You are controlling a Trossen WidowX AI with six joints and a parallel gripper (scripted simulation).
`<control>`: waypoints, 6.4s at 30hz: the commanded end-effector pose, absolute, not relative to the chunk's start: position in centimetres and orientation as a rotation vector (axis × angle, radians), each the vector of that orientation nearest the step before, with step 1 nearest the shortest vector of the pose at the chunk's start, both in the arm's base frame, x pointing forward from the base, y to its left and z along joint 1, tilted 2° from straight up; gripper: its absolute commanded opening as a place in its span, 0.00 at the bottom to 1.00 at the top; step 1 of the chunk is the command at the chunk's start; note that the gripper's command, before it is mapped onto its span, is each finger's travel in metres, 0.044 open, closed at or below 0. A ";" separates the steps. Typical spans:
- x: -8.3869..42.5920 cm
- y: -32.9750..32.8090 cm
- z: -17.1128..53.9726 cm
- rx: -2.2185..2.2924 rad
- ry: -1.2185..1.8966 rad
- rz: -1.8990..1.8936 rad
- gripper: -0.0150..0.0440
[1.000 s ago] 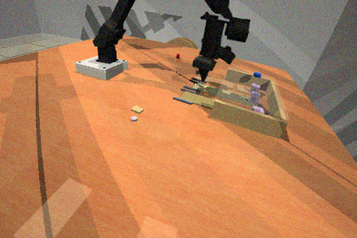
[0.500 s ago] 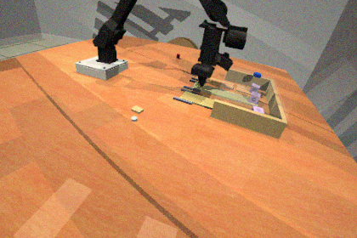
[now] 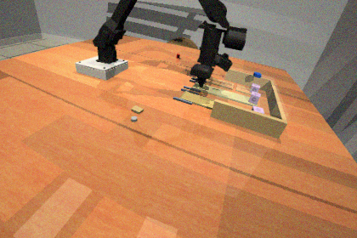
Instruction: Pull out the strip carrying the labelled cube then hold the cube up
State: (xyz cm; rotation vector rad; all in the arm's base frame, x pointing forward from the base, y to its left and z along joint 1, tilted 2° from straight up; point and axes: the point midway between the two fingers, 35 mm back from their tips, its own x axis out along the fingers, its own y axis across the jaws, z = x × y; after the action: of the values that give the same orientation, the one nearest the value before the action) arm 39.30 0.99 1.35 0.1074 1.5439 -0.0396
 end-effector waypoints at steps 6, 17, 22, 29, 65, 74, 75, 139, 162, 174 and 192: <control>39.3 0.9 1.2 0.108 1.545 -0.047 0.25; 39.3 1.0 1.1 0.108 1.545 -0.047 0.25; 39.3 1.0 1.1 0.108 1.545 -0.047 0.25; 39.3 1.0 1.0 0.108 1.545 -0.047 0.25; 35.8 1.5 0.7 0.109 1.548 -0.047 0.25; 34.5 1.7 0.6 0.109 1.549 -0.046 0.25; 34.4 1.7 0.6 0.109 1.549 -0.046 0.25; 24.8 3.0 0.2 0.110 1.557 -0.046 0.25; 21.4 3.5 0.2 0.110 1.560 -0.046 0.25; 21.3 3.5 0.2 0.110 1.560 -0.046 0.25; 22.2 3.6 0.8 0.109 1.535 -0.040 0.25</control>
State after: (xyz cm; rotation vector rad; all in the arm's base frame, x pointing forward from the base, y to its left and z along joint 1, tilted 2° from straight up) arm 22.13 3.62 0.64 0.1091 1.5322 -0.0398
